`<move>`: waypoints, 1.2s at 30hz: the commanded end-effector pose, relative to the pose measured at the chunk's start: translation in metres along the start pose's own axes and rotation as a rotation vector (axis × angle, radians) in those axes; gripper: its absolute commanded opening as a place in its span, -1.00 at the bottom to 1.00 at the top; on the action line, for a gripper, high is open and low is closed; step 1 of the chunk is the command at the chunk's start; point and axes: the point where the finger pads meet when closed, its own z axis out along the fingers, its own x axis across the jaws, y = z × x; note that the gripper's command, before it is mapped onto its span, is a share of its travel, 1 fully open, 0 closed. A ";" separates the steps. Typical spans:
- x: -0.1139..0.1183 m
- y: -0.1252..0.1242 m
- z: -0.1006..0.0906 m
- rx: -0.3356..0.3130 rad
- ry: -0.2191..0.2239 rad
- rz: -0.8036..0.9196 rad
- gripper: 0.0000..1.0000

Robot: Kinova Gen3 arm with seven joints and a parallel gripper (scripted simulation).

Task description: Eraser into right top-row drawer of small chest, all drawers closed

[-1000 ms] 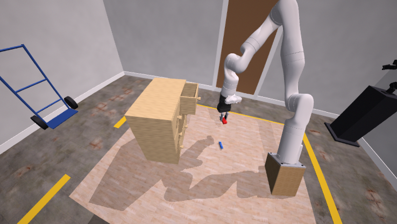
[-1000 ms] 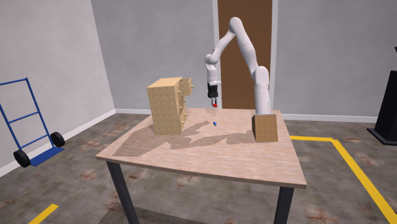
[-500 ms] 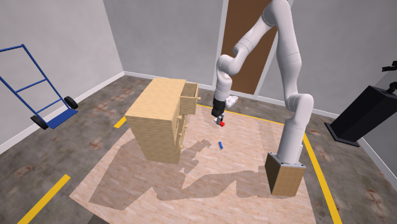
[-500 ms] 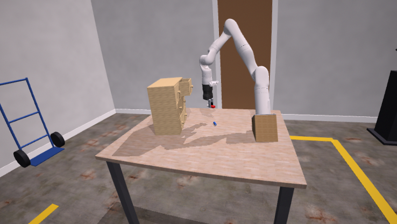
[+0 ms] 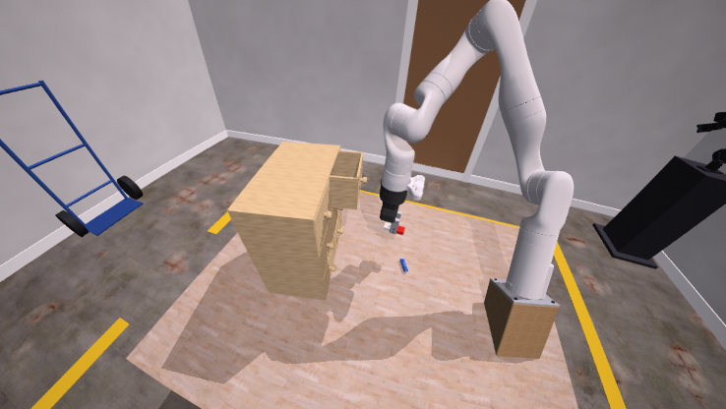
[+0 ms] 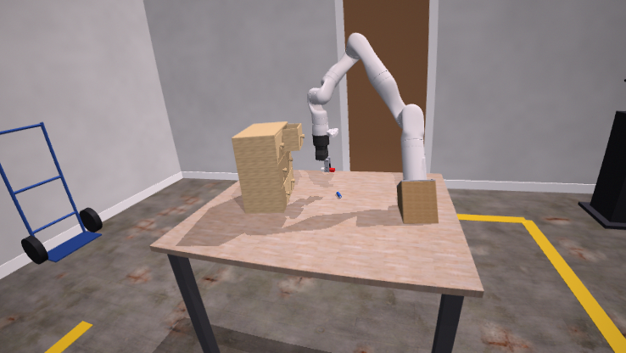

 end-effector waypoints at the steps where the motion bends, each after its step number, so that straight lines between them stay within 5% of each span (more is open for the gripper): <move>1: 0.006 0.002 0.003 0.007 0.002 -0.049 -0.09; 15: 0.017 0.007 0.003 0.010 0.012 -0.211 -0.09; 36: 0.019 0.008 0.000 0.010 0.014 -0.229 -0.09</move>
